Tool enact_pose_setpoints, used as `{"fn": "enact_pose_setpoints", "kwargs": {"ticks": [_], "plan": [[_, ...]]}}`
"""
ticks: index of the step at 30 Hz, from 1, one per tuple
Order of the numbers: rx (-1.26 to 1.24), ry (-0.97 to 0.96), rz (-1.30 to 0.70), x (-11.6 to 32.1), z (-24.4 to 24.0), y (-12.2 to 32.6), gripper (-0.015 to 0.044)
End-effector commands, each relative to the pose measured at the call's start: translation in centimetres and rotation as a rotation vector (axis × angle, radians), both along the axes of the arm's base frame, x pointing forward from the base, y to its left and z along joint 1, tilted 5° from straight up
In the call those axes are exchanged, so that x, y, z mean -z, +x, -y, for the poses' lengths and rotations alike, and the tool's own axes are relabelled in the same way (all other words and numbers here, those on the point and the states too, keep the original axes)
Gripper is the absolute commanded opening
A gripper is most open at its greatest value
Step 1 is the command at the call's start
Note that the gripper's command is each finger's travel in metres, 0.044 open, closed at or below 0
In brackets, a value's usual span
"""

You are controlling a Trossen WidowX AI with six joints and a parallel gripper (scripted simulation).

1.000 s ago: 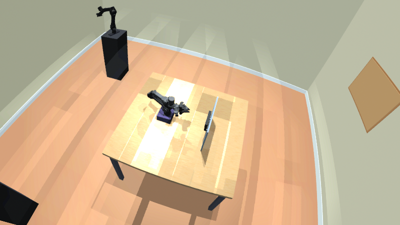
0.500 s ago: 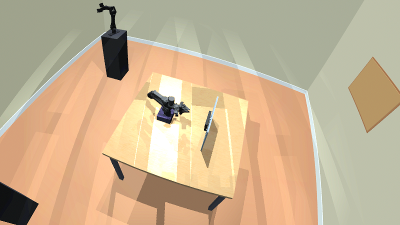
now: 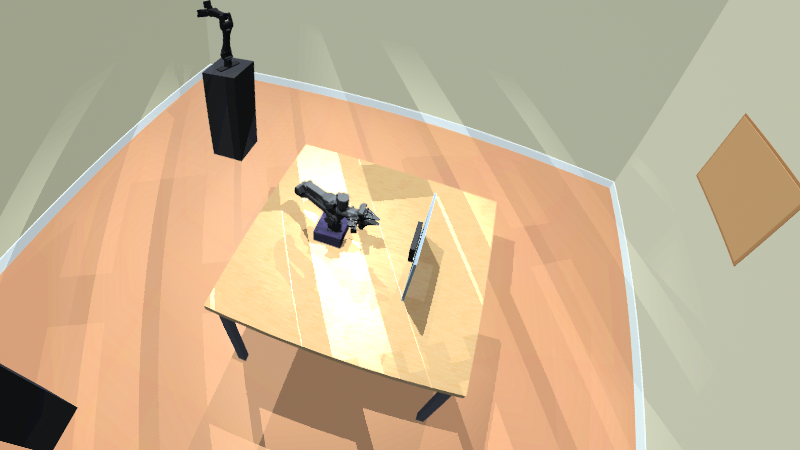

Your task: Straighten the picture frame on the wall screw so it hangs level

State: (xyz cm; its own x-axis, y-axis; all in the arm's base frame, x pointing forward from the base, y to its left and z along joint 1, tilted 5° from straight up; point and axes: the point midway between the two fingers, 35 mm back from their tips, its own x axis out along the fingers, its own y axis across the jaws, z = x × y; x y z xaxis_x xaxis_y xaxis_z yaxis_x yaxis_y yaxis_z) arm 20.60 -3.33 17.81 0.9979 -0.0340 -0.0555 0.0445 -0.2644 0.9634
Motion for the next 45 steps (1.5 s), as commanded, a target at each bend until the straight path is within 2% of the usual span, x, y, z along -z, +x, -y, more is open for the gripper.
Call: {"fn": "enact_pose_setpoints", "kwargs": {"ticks": [1,20,36,45], "plan": [[-0.003,0.002,0.001,0.0,-0.1,0.0,0.0260],[0.000,-0.001,-0.001,0.0,0.0,0.1,0.0260],[-0.011,-0.127,-0.028,2.8,-0.8,6.1,0.0260],[-0.015,-0.159,-0.035,4.1,-1.7,7.0,0.0260]]}}
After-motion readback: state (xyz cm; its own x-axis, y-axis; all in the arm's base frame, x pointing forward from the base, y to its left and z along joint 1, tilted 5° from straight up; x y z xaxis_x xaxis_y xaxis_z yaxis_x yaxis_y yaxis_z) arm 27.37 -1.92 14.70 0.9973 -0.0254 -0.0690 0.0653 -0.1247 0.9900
